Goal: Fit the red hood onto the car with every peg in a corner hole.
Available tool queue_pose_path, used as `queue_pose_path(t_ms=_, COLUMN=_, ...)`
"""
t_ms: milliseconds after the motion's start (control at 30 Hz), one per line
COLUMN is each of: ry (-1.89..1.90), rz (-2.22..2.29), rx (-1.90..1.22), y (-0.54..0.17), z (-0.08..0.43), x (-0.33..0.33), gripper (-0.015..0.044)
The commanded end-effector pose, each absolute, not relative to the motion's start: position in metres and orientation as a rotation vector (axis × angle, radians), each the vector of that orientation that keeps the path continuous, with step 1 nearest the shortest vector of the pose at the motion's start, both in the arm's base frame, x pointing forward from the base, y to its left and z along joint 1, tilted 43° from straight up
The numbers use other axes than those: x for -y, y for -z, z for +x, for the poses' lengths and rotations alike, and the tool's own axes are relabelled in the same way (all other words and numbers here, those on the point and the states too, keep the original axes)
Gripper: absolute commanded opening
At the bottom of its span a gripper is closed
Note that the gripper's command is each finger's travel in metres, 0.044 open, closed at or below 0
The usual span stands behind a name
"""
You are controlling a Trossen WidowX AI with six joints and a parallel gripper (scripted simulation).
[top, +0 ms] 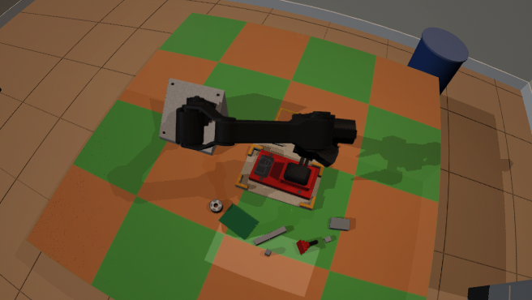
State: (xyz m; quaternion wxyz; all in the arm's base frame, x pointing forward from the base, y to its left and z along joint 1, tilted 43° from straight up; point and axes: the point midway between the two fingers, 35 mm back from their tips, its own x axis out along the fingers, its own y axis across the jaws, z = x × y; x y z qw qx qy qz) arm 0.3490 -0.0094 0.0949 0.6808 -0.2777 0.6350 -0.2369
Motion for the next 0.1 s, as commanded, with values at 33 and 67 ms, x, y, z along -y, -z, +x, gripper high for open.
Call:
queue_pose_path(t_ms=33, ry=0.532, rz=-0.619, rx=-1.427, y=-0.095, z=0.3487, x=0.009, gripper=0.044)
queue_pose_path(t_ms=67, ry=0.532, rz=-0.619, rx=-1.427, y=-0.095, z=0.3487, x=0.009, gripper=0.044)
